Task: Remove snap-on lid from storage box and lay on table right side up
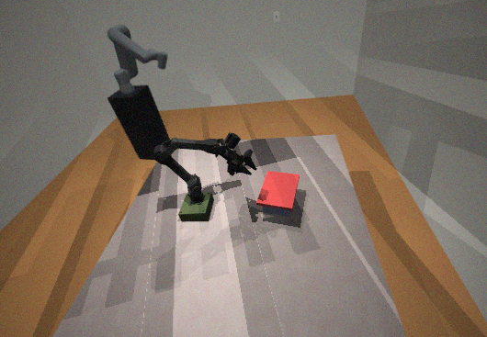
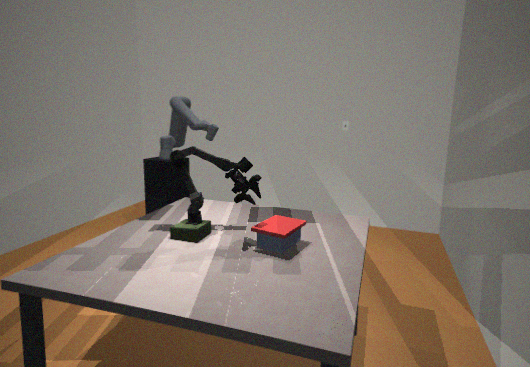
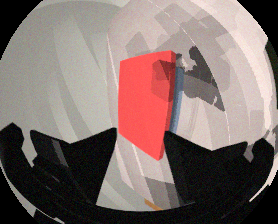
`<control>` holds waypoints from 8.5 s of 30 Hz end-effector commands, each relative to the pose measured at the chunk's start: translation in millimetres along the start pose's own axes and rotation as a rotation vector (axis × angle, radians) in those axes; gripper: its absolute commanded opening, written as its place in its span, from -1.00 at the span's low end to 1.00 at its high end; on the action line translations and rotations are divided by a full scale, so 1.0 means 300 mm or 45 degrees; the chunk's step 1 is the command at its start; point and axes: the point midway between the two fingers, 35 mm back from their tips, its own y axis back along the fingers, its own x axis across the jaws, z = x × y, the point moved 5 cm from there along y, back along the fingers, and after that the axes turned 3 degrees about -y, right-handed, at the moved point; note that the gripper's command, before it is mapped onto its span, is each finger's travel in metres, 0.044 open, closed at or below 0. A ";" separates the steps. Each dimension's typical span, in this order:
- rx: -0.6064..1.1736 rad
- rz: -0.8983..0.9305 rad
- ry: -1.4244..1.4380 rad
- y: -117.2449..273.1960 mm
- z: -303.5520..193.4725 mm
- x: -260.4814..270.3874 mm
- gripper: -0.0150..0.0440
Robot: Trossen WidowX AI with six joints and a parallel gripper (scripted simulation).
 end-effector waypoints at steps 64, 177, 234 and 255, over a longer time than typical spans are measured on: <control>0.002 0.011 0.022 -0.362 0.007 -0.165 -0.01; -0.004 0.015 0.018 -0.329 0.006 -0.126 -0.49; -0.004 0.015 0.018 -0.340 0.006 -0.116 -0.49; 0.002 0.012 0.022 -0.323 0.005 -0.092 -0.49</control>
